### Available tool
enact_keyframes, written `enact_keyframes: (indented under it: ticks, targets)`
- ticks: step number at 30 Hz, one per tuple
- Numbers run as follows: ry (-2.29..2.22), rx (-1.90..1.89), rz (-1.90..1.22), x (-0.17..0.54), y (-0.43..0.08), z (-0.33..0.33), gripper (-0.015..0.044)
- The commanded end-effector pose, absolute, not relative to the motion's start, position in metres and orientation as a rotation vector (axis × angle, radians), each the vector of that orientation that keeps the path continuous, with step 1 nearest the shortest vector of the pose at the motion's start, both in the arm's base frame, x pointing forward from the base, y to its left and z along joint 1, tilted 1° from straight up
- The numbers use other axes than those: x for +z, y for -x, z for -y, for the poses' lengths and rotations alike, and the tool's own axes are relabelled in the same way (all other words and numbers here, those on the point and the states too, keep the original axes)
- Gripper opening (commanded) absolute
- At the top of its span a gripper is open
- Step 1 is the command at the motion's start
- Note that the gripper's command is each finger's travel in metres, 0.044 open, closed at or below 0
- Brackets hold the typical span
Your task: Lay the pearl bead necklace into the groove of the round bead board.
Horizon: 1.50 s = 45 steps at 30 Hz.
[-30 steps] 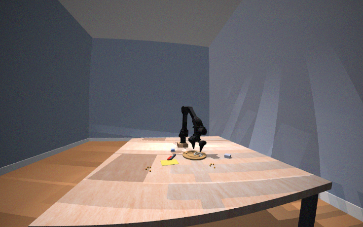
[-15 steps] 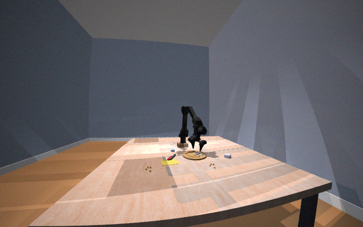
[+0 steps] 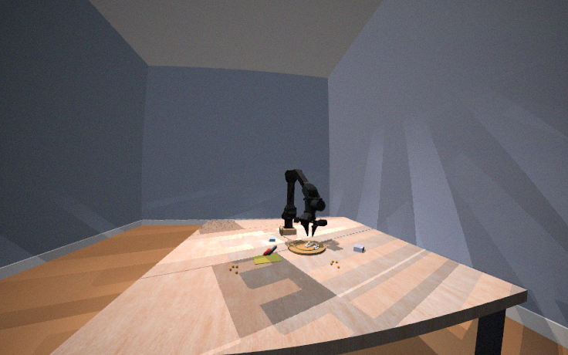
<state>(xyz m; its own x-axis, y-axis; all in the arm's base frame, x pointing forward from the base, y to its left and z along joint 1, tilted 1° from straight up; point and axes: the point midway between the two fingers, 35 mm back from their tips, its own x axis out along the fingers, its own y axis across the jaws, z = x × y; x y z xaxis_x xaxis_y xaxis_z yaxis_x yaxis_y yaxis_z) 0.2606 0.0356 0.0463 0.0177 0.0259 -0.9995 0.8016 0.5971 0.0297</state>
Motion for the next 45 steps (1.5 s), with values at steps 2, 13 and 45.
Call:
enact_keyframes:
  ticks: [2,13,45]
  targets:
    - [-0.750,-0.699,-1.442,0.044,-0.261,-0.036,0.0120]
    - [-0.745,-0.700,-1.445,0.030,-0.261,-0.036,0.0120]
    - [-0.745,-0.702,-1.450,0.014,-0.259,-0.036,0.0000]
